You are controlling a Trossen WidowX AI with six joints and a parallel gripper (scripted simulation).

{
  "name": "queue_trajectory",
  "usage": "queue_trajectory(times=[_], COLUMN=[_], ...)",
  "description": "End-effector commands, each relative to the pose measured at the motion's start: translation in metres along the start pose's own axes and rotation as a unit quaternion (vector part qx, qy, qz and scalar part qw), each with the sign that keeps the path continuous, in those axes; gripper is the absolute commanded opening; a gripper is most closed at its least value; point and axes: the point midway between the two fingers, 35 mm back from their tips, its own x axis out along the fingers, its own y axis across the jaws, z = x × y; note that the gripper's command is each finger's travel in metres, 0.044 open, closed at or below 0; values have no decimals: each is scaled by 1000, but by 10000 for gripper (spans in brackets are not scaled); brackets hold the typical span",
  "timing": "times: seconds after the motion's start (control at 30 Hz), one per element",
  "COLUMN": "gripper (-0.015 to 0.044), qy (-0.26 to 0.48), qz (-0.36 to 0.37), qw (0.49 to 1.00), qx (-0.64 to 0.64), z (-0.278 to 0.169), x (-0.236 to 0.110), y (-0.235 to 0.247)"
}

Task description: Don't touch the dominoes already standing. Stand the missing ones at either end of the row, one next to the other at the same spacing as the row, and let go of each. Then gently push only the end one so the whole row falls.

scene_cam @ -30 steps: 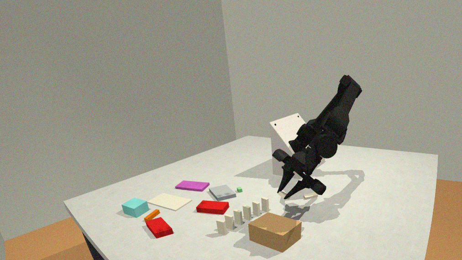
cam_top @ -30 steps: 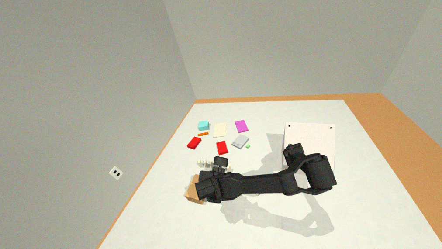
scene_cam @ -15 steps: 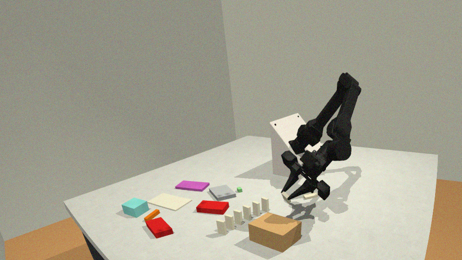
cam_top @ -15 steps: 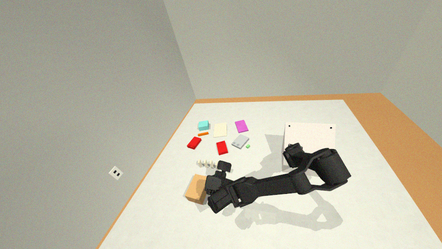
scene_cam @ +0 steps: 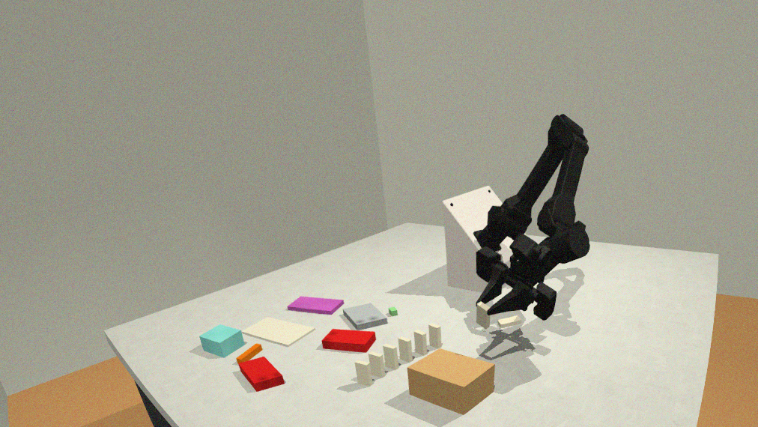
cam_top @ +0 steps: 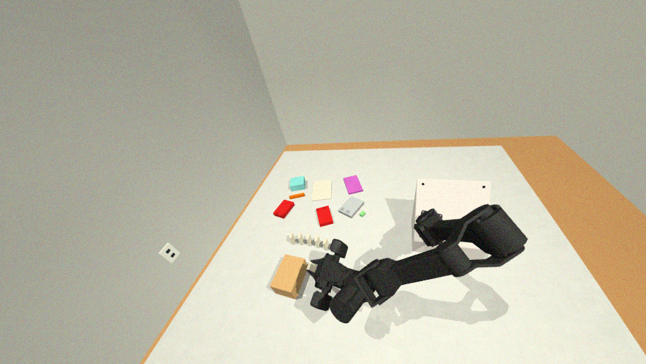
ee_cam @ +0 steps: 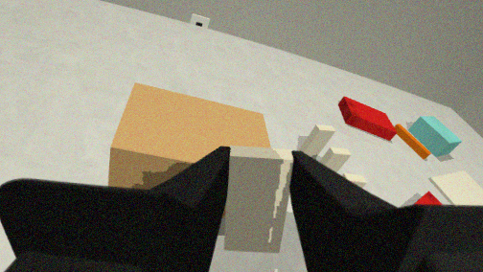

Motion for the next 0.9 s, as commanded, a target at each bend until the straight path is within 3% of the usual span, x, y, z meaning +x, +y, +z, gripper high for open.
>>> queue_trajectory(times=[0.0, 0.37, 0.87], gripper=[107, 107, 107], qy=[-44, -133, -134], qz=[7, 27, 27], qw=[998, 980, 979], qx=[40, 146, 148], z=[4, 10, 10], x=[-13, -44, -44], y=[-3, -14, -14])
